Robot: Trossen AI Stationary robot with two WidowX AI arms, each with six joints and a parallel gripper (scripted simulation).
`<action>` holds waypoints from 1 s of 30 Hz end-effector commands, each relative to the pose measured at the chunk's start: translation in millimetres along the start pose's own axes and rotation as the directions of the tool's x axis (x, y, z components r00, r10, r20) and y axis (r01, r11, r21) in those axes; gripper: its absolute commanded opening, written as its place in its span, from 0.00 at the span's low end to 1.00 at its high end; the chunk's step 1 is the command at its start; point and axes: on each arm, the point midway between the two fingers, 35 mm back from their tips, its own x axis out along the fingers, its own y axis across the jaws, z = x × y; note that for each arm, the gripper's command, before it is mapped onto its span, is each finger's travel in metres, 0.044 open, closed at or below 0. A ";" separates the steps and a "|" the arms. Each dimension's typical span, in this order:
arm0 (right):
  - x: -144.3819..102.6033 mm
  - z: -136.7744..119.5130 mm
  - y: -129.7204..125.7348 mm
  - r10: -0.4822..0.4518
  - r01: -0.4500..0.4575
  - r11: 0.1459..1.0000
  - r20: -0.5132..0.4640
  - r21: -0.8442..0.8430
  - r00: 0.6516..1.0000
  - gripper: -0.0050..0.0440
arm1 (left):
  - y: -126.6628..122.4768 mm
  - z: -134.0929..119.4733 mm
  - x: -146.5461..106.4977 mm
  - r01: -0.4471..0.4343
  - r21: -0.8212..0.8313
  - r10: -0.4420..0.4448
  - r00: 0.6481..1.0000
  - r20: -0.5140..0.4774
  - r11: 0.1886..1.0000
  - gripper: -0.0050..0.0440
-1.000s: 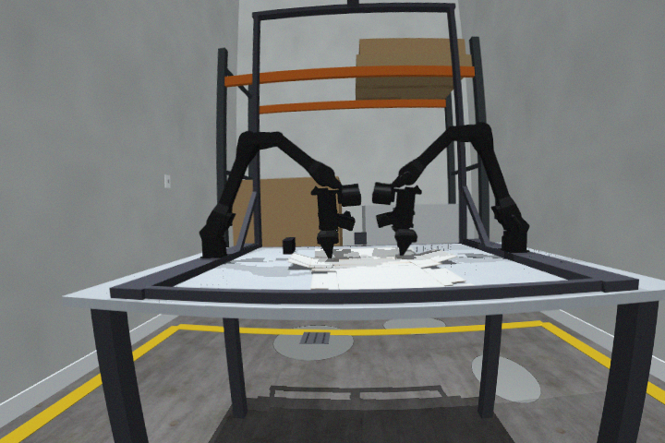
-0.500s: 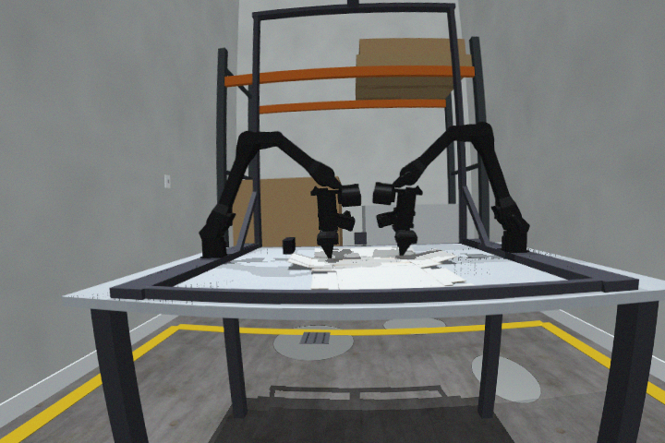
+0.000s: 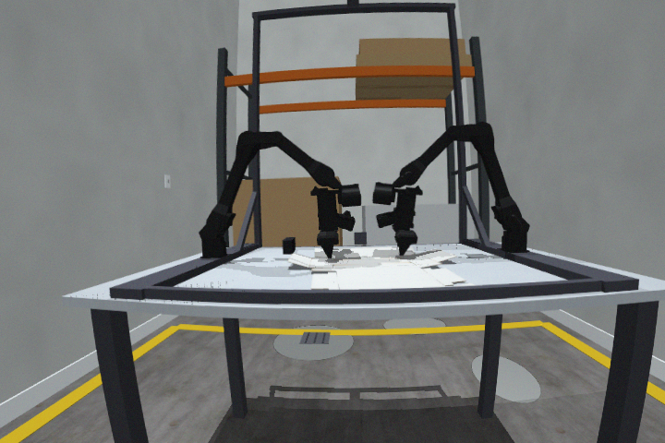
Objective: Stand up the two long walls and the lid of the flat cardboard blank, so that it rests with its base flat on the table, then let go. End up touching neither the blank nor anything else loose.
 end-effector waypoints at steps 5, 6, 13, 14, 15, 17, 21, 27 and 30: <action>15.0 4.1 -14.7 -0.021 0.021 0.999 -0.009 0.032 1.000 0.64 | 14.5 -0.1 14.6 -0.030 -0.026 0.030 0.999 -0.018 0.999 0.63; 14.9 4.1 -14.6 -0.021 0.021 0.999 -0.009 0.030 1.000 0.64 | 14.5 -0.1 14.6 -0.030 -0.026 0.029 0.999 -0.018 0.999 0.63; 14.5 4.1 -14.6 -0.021 0.021 0.999 -0.009 0.030 1.000 0.64 | 14.5 -0.1 14.0 -0.030 -0.026 0.029 0.999 -0.018 0.999 0.63; 14.3 4.1 -14.6 -0.021 0.021 0.999 -0.009 0.030 1.000 0.64 | 14.5 -0.1 14.0 -0.030 -0.026 0.029 0.999 -0.018 0.999 0.63; 14.3 4.1 -14.6 -0.021 0.021 0.999 -0.009 0.030 1.000 0.64 | 14.5 -0.1 13.9 -0.030 -0.026 0.029 0.999 -0.018 0.999 0.63; 14.2 4.1 -14.6 -0.021 0.021 0.999 -0.009 0.030 1.000 0.64 | 14.6 -0.1 13.7 -0.030 -0.026 0.029 0.999 -0.018 0.999 0.63; 14.1 4.1 -15.1 -0.009 0.010 0.999 -0.011 0.031 1.000 0.64 | 15.3 -0.2 13.9 -0.011 -0.027 0.011 1.000 -0.016 1.000 0.63; 13.7 4.5 -19.3 0.098 -0.097 0.995 -0.016 0.031 0.995 0.64 | 19.1 -0.7 13.3 0.090 -0.028 -0.090 0.996 -0.004 0.996 0.63; 13.4 4.5 -19.4 0.098 -0.097 0.995 -0.016 0.031 0.995 0.64 | 19.1 -0.7 13.2 0.090 -0.028 -0.090 0.996 -0.004 0.996 0.63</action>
